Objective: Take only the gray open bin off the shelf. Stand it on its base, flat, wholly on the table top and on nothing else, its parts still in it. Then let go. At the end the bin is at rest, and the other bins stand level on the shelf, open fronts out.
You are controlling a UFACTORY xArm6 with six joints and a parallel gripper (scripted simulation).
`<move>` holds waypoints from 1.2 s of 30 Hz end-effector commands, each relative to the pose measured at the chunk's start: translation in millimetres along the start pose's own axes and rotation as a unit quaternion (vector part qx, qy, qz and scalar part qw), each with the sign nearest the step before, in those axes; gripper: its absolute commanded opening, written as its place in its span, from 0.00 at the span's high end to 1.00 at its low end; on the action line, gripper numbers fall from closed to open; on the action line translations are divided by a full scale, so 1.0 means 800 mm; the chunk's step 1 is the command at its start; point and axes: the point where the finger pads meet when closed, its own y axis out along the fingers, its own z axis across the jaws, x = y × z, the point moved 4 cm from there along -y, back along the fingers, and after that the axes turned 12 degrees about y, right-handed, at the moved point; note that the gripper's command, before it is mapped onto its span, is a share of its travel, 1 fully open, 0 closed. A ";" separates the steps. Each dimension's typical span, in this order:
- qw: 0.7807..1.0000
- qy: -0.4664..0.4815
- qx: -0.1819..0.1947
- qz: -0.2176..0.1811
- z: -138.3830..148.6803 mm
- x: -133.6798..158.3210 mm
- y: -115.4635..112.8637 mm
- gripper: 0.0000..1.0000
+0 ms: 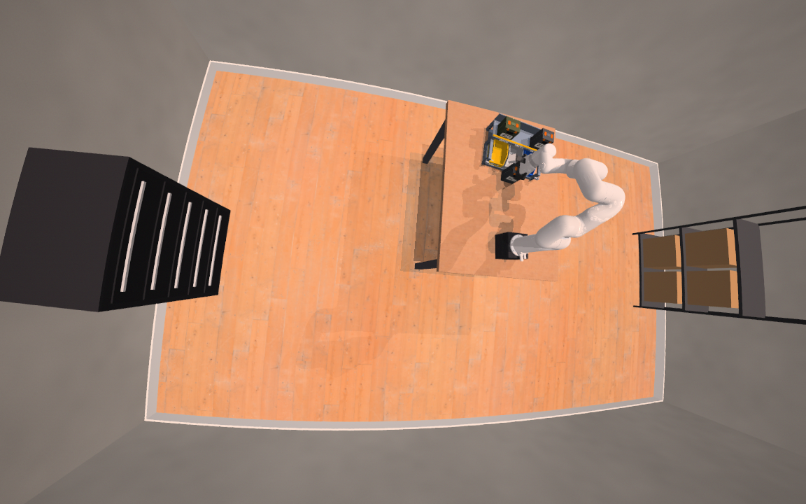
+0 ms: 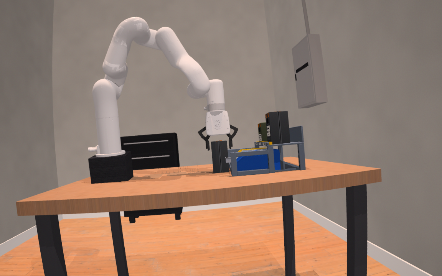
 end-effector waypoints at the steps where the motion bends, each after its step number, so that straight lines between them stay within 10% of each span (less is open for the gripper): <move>1: 1.000 0.000 0.002 0.001 0.002 -0.001 -0.002 0.00; 2: 1.000 0.000 0.002 0.001 0.002 -0.001 -0.002 1.00; 36: 1.000 0.000 0.002 0.001 0.002 -0.001 -0.002 1.00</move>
